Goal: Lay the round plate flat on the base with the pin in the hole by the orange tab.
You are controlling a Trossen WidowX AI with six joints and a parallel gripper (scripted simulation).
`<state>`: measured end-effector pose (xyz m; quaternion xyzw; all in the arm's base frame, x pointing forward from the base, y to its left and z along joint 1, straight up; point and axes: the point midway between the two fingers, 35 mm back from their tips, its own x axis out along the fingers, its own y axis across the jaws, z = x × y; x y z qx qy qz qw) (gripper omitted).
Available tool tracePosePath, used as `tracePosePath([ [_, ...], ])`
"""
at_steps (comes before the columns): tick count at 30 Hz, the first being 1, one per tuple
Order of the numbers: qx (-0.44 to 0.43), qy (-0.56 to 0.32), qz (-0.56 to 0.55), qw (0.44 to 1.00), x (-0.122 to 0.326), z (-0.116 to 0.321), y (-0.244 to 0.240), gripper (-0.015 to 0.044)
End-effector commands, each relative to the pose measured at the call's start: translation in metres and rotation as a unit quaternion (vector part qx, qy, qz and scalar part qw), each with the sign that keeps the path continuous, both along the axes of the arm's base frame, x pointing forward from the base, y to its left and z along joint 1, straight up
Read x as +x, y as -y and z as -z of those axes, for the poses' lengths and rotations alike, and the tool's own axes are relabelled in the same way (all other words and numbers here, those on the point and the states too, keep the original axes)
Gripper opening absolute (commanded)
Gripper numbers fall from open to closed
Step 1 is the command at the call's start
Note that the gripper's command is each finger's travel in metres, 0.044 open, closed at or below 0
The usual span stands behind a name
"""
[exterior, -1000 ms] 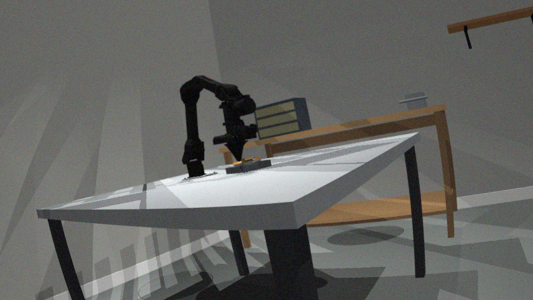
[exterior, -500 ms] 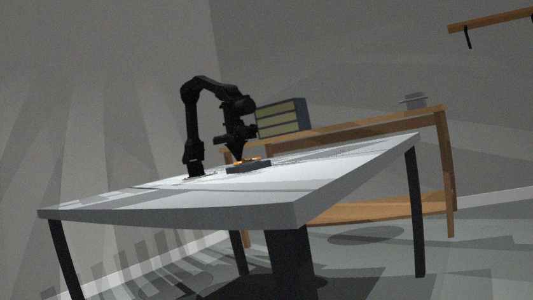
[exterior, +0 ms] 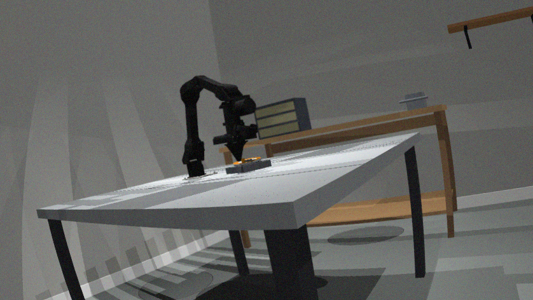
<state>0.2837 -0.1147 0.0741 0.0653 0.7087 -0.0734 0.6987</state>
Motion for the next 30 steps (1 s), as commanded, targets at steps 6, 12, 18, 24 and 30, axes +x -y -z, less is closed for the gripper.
tracePosePath([
  [6, -0.001, 0.016, -0.001, 1.0, 0.0087, -0.0005, -0.0006, 0.0],
  [12, -0.001, 0.016, -0.001, 1.0, 0.0087, -0.0005, -0.0007, 0.0],
  [18, -0.001, 0.016, -0.001, 1.0, 0.0088, -0.0005, -0.0007, 0.0],
  [24, -0.001, 0.016, -0.001, 1.0, 0.009, -0.0005, -0.0008, 0.0],
  [30, -0.001, 0.016, -0.001, 1.0, 0.0113, -0.0007, -0.0014, 0.0],
])
